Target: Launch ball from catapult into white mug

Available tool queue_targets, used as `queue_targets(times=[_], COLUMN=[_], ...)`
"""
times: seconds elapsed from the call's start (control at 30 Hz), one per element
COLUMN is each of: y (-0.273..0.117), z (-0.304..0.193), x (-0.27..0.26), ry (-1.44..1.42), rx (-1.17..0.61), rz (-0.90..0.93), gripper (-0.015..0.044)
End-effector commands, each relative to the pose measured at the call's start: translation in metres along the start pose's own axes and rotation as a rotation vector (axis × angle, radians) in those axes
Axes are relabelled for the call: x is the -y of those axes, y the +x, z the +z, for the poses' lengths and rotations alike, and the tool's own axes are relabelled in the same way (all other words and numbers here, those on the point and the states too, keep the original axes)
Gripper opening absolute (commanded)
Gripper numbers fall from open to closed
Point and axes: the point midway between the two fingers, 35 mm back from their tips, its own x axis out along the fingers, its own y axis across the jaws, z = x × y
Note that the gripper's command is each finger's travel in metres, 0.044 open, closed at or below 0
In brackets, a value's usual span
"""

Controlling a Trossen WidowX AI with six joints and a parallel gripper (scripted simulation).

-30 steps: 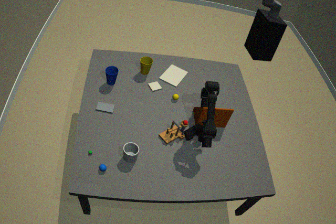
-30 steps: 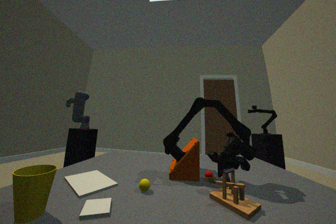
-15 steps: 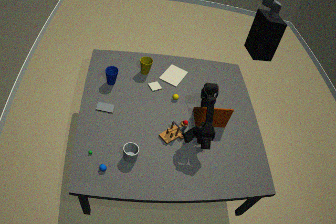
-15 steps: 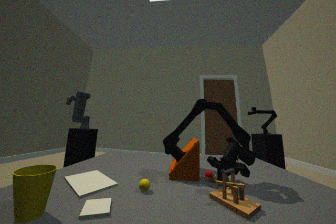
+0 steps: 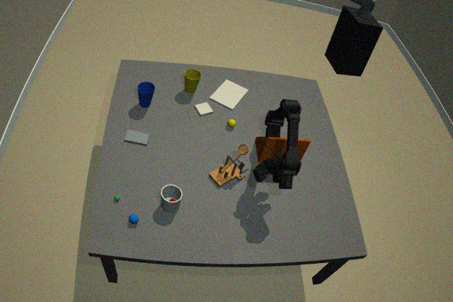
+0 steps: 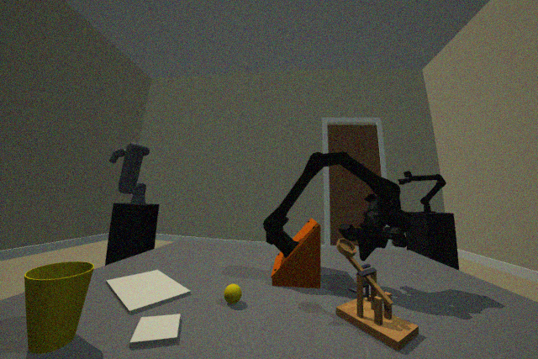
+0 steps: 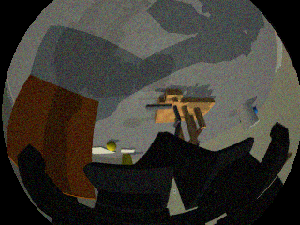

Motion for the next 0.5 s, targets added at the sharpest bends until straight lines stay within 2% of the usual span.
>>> queue_targets(times=[0.0, 0.03, 0.07, 0.47], y=[-0.035, -0.035, -0.022, -0.037], z=[-0.011, -0.011, -0.006, -0.011], x=[-0.005, -0.005, 0.001, 0.053], ry=[-0.023, -0.023, 0.005, 0.253], rx=[0.022, 0.022, 0.023, 0.255], rz=[-0.028, -0.028, -0.031, -0.028], gripper=[0.0000, 0.0000, 0.0026, 0.0341])
